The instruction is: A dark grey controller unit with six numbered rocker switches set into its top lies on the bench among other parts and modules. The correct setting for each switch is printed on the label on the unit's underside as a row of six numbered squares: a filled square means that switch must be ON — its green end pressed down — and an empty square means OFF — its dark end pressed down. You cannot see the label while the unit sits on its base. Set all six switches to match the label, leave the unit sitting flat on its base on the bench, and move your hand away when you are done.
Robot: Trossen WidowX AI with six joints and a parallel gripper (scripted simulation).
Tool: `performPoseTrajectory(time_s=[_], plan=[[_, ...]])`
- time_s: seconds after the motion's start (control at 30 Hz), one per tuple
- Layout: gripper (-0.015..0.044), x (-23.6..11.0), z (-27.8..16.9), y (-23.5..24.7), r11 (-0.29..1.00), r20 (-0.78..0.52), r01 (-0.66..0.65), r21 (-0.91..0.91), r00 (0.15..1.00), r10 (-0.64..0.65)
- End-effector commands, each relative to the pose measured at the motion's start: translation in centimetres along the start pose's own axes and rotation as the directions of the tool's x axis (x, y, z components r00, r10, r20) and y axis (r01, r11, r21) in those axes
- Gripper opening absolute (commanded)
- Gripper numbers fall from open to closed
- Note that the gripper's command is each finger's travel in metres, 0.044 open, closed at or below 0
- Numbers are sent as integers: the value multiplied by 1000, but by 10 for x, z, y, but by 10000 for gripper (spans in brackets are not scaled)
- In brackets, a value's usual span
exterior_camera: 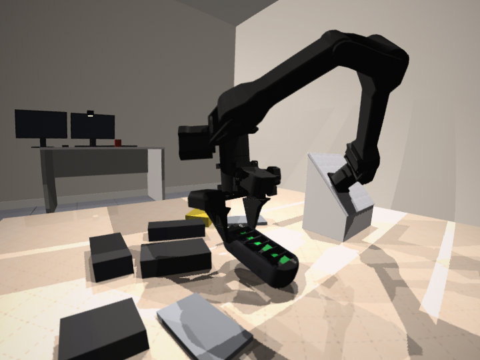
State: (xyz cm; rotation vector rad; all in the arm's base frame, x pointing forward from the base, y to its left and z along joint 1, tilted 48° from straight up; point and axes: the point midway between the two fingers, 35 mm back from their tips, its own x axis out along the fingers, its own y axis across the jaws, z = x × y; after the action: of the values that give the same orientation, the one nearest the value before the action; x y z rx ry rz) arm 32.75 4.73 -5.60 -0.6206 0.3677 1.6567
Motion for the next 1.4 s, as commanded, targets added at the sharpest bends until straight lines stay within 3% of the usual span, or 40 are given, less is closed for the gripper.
performPoseTrajectory(time_s=[0.0, 1.37], plan=[[337, -7, 5, -2, 1000, -11, 11, -1, 1000, -11], [336, -29, 31, -2, 1000, -100, 10, 0, 995, -10]])
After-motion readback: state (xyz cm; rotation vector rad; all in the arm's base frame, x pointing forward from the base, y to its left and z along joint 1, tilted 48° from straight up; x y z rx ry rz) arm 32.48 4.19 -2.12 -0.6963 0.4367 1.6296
